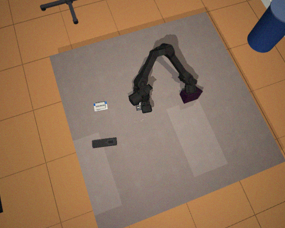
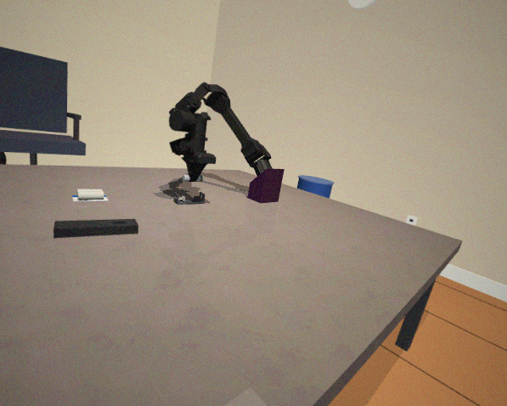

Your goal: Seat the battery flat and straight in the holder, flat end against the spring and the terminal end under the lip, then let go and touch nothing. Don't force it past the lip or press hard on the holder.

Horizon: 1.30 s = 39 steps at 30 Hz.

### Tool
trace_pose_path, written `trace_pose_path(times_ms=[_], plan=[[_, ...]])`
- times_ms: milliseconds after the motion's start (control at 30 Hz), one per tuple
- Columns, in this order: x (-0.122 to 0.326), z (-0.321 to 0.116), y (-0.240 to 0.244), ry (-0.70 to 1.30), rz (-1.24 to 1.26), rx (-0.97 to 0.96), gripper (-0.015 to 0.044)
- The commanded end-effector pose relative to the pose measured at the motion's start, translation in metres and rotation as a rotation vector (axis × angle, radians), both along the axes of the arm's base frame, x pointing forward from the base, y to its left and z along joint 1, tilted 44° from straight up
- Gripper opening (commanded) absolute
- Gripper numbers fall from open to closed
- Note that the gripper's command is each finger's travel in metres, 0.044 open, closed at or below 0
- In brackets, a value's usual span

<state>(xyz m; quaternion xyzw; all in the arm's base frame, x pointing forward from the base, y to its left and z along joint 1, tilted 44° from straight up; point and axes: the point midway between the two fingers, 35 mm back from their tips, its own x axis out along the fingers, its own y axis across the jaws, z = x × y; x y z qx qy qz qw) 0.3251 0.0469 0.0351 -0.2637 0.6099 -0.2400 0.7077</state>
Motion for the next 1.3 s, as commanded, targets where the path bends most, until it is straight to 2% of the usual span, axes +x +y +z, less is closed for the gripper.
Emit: trace_pose_path(times_ms=[0,333,1267], plan=[[0.002,-0.006,-0.005,0.043,-0.032,0.004,0.0077],[0.002,-0.027,-0.025,0.169,-0.161,0.003,0.0077],[0.01,-0.034,-0.031,0.281,-0.265,0.004,0.0077]])
